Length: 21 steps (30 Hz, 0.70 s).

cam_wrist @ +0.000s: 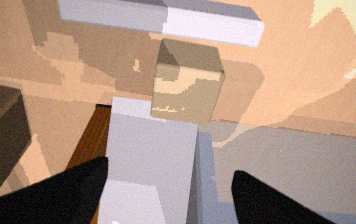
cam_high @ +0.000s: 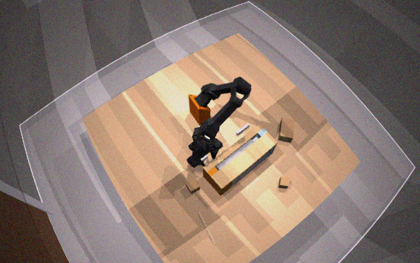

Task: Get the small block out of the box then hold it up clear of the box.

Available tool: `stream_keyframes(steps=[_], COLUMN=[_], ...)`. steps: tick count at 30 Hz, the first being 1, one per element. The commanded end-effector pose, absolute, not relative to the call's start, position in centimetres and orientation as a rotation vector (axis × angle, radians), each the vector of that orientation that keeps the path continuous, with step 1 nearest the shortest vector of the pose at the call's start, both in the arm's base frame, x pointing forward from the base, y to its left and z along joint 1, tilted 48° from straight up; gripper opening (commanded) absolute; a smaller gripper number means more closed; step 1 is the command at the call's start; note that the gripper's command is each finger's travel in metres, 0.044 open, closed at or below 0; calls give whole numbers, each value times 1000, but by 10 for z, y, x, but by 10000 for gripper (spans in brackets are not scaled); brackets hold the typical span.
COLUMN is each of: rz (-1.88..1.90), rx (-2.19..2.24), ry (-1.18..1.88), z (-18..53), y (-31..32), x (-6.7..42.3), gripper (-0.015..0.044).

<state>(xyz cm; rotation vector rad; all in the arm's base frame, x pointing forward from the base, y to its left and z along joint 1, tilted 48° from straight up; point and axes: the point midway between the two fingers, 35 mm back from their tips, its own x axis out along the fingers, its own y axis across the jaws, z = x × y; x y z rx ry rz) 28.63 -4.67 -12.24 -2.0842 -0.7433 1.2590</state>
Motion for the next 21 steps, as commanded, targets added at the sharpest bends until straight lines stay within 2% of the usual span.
stream_keyframes(steps=[1,21], rz=[1261,1260], rx=[-2073,-2071], ry=[-744,-745], z=[-128,-149], y=[-40,-15], x=[285,282], gripper=[285,285])
